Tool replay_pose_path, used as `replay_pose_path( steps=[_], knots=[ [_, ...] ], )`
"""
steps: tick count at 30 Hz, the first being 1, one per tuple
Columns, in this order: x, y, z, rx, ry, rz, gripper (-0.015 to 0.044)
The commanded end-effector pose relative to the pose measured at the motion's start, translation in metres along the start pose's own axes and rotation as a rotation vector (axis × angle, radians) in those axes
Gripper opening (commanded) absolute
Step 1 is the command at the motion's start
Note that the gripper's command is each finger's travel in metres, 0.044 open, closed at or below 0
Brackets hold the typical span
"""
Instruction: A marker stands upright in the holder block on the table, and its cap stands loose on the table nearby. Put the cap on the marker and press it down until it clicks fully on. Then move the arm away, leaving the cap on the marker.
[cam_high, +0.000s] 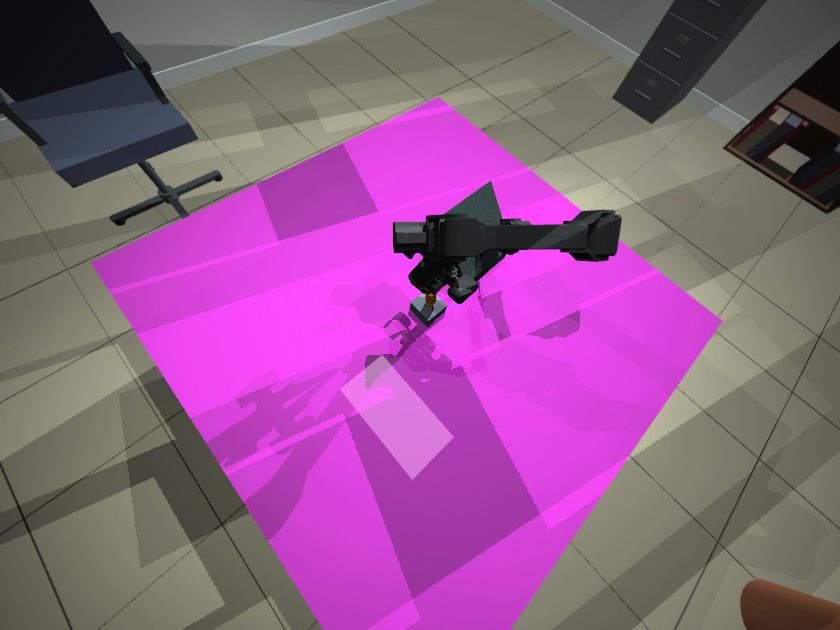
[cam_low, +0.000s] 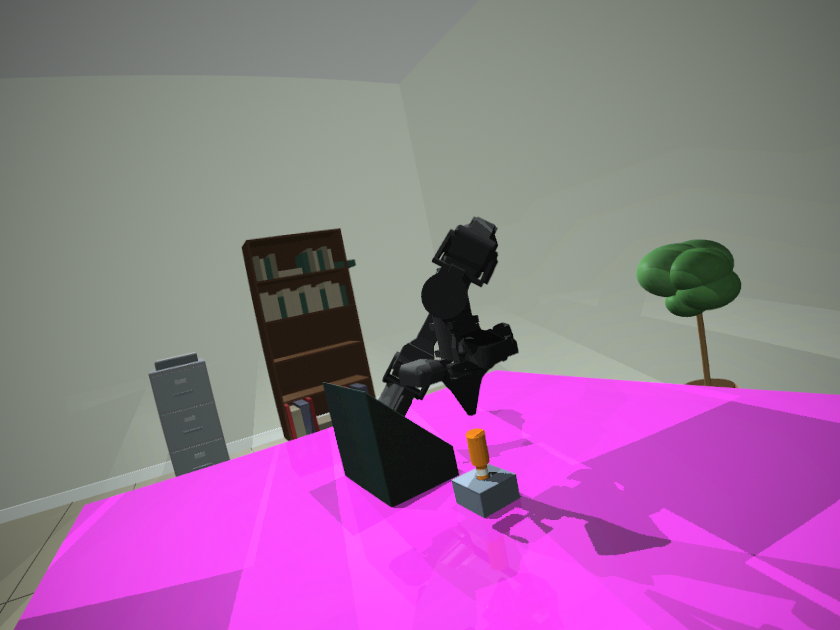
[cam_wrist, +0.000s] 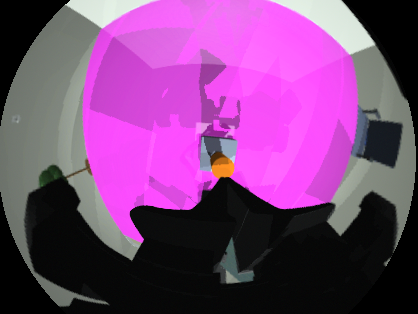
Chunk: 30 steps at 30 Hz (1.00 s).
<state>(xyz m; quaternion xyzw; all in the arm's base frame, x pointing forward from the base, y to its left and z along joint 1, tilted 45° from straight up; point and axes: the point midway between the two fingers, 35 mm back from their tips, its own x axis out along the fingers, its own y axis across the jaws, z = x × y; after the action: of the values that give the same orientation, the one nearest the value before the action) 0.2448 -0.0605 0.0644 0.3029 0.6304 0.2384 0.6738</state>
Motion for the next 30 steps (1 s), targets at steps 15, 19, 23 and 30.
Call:
replay_pose_path(
  steps=[15, 19, 23, 30],
  knots=[
    [0.012, -0.001, 0.002, 0.04, 0.002, -0.004, 0.0],
    [0.017, -0.001, 0.002, 0.04, 0.002, -0.004, 0.0],
    [0.023, -0.001, 0.001, 0.04, 0.002, -0.004, 0.0],
    [0.032, -0.001, 0.001, 0.04, 0.002, -0.004, 0.0]
  ],
)
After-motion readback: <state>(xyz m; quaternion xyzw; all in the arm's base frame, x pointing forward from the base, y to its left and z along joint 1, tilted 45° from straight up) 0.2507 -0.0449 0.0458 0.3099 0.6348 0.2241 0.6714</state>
